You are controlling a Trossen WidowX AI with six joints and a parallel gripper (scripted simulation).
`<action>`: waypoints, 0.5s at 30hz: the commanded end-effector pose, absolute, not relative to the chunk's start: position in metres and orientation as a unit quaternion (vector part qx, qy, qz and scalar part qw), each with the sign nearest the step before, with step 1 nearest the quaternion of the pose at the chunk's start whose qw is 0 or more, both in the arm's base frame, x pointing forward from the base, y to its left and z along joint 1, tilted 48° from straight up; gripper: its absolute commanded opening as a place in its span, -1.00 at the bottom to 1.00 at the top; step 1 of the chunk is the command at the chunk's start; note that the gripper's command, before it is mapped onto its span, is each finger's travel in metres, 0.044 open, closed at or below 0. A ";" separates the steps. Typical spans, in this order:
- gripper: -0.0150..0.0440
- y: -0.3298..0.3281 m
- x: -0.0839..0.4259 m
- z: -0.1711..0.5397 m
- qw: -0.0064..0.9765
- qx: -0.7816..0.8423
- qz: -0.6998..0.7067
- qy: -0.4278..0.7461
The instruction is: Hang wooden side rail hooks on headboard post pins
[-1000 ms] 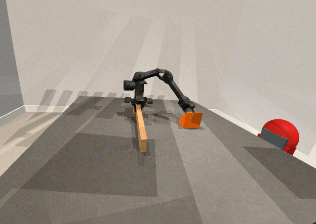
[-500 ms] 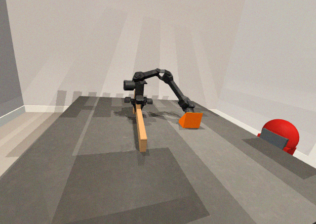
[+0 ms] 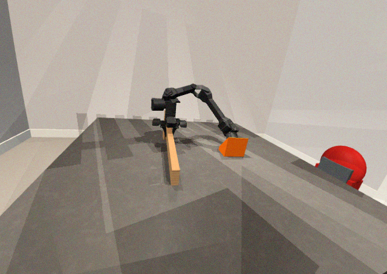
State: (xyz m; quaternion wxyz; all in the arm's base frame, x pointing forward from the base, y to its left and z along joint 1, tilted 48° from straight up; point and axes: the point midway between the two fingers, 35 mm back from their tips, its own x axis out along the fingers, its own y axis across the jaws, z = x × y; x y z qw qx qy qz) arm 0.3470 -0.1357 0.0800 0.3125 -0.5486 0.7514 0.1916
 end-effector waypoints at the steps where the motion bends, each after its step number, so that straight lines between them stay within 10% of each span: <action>1: -0.49 -0.135 0.351 0.085 0.316 -0.554 0.186 0.747; 15: -0.49 -0.136 0.349 0.086 0.316 -0.554 0.186 0.747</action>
